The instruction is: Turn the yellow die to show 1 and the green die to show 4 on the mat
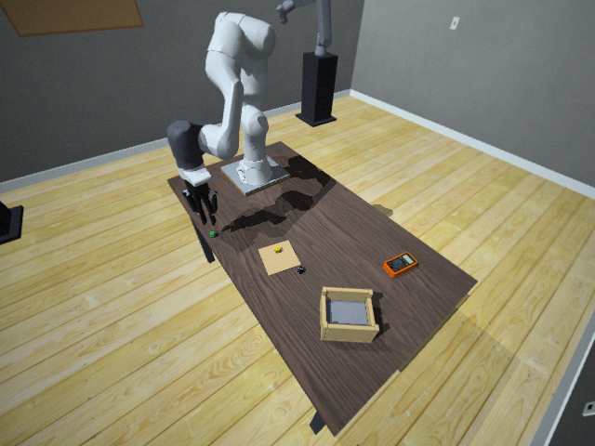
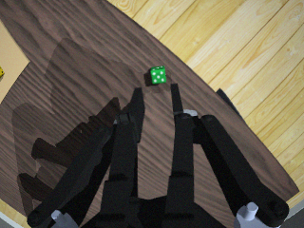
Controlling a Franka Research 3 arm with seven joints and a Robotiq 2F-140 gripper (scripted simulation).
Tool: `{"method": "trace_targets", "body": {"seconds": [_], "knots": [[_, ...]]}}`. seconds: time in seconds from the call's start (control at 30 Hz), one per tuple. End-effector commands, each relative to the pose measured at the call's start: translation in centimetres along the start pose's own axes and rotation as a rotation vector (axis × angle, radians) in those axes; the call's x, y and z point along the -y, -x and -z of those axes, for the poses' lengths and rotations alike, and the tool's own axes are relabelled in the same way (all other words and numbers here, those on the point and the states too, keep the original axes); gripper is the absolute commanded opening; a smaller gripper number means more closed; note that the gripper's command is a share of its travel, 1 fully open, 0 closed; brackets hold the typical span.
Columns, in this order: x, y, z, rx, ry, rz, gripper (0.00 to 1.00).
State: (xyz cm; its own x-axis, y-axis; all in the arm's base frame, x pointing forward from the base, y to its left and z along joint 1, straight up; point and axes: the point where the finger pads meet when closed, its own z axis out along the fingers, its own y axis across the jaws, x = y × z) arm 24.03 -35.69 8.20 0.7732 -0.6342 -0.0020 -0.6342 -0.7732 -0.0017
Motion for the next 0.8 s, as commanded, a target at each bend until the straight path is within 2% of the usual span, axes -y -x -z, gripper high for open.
{"method": "trace_targets", "body": {"seconds": [0.0, 0.77], "knots": [[0.0, 0.1, -0.2, -0.001, 0.0, 0.007, 0.29], [-0.1, 0.0, -3.5, -0.001, 0.0, 0.007, 0.29]]}}
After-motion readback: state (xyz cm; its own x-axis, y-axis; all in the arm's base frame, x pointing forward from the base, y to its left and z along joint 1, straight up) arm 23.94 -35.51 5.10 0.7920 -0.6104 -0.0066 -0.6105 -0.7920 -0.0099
